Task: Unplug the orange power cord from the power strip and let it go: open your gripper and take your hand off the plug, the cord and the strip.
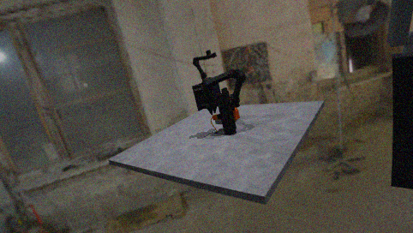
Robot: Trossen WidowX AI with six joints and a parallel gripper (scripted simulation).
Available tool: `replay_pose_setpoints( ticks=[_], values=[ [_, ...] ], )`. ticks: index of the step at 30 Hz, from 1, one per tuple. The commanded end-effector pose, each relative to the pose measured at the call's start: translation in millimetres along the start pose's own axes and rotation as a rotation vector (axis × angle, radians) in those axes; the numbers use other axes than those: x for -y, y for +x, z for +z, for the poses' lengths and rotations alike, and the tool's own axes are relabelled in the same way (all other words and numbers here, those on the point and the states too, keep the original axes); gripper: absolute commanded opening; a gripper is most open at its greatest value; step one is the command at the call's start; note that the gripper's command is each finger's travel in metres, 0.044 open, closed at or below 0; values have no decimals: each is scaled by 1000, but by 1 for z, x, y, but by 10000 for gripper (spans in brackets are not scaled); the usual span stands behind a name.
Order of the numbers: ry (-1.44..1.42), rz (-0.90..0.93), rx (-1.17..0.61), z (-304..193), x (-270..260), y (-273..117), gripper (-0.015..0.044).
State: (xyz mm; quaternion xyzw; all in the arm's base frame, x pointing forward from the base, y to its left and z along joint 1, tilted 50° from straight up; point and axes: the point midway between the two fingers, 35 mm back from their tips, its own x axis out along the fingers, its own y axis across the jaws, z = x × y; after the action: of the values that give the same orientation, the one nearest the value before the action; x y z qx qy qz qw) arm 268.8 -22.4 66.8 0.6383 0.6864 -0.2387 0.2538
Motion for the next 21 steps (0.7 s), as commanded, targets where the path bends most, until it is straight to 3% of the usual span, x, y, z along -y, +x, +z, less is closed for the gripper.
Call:
replay_pose_setpoints(
  ticks=[1,17,21],
  values=[
    [6,2,-4,-8,0,0,160],
    [6,2,-4,-9,0,12,160],
    [1,-2,-2,-8,1,10,55]
  ],
)
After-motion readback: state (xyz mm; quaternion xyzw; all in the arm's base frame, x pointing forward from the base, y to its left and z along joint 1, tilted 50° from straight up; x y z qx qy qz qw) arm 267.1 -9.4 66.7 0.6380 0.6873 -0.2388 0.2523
